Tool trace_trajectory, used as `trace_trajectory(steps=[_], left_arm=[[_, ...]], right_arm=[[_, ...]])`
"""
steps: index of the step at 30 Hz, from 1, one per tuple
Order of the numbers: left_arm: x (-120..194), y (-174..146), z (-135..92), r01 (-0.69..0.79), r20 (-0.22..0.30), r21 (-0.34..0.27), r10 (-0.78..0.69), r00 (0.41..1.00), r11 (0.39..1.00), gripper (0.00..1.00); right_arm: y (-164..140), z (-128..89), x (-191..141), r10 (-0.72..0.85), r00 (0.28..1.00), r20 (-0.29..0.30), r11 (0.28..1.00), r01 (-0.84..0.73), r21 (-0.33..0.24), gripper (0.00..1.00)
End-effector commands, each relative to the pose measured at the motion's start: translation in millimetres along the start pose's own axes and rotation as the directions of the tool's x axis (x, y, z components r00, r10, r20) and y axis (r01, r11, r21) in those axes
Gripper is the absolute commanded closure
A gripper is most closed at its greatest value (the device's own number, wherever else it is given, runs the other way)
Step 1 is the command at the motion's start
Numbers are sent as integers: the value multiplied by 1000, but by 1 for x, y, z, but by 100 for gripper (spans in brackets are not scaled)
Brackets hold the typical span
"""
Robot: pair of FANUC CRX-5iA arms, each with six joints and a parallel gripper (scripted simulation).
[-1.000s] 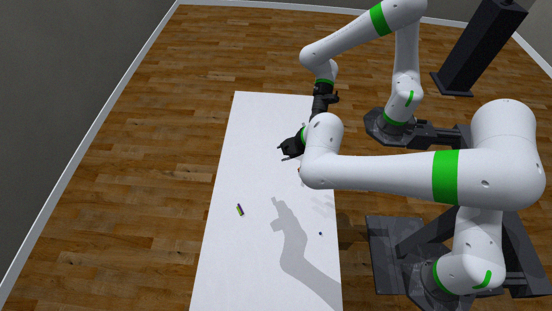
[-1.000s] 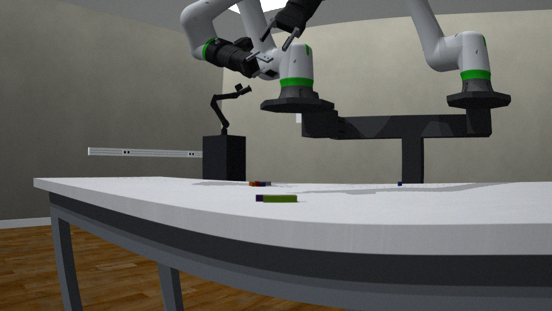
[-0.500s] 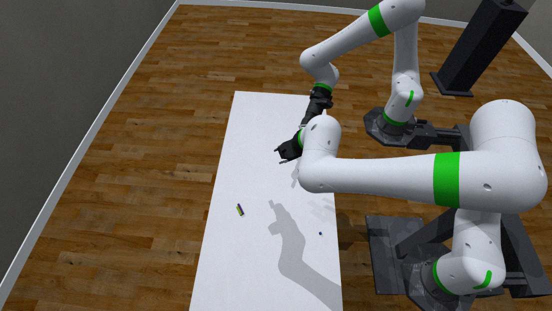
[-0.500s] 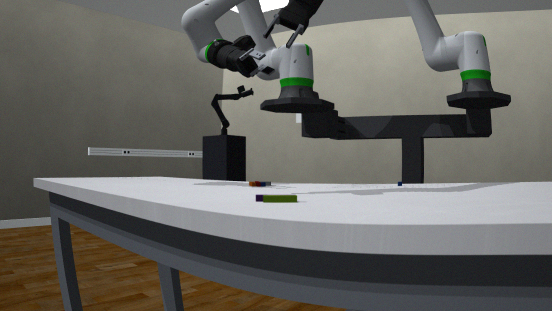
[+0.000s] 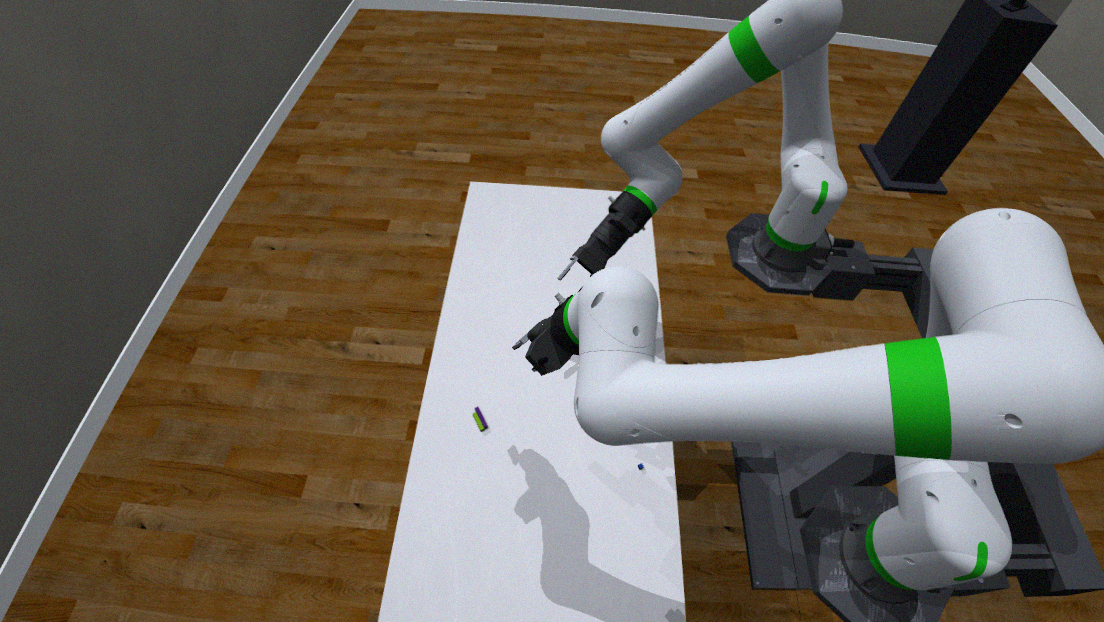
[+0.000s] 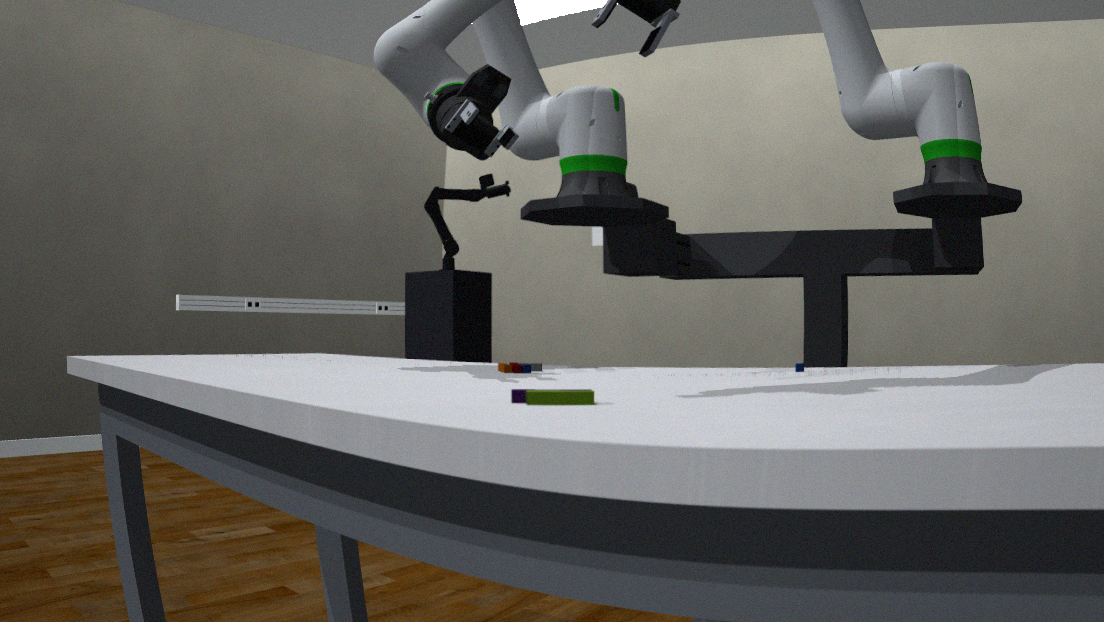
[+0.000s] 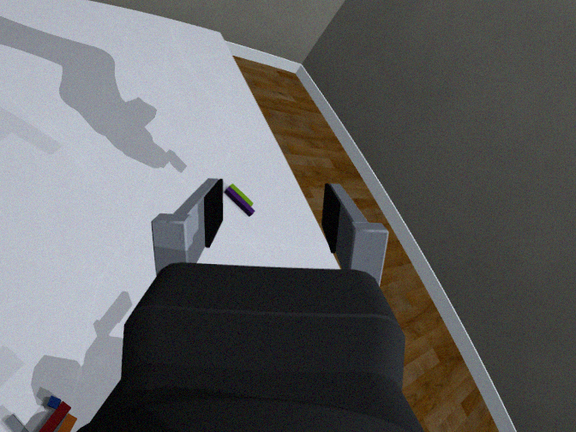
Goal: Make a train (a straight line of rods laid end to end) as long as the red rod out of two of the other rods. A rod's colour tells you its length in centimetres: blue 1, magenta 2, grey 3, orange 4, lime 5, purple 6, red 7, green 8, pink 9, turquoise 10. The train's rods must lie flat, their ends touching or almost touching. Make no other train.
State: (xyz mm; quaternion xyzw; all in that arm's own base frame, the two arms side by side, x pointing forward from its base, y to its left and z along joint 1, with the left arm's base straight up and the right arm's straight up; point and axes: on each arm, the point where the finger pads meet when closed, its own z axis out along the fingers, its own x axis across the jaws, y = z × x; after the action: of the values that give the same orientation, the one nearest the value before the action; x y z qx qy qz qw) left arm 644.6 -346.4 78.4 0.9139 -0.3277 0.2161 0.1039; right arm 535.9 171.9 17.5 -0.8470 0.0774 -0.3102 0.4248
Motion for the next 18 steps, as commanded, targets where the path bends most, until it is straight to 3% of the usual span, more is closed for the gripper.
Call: trace_trajectory(steps=[1,4,6,7,18], left_arm=[[-17,-64,-24,211,21,55,-212,977,976,0],[-28,-95,-37,293,20,75,-295,955,953,0],[-28,-95,-37,293,20,75,-295,955,953,0],[-41,-127,-51,353,18,89,-356,934,931,0],[-99,-229,-106,637,-15,161,-643,766,754,0]], right_arm=[[15,22,20,135,985,-105,987,-144,-78,0],[26,29,27,211,965,-158,967,-230,-111,0],[26,29,27,211,965,-158,967,-230,-111,0],[38,34,33,283,936,-210,939,-316,-140,0],[87,41,36,503,769,-395,766,-608,-207,0]])
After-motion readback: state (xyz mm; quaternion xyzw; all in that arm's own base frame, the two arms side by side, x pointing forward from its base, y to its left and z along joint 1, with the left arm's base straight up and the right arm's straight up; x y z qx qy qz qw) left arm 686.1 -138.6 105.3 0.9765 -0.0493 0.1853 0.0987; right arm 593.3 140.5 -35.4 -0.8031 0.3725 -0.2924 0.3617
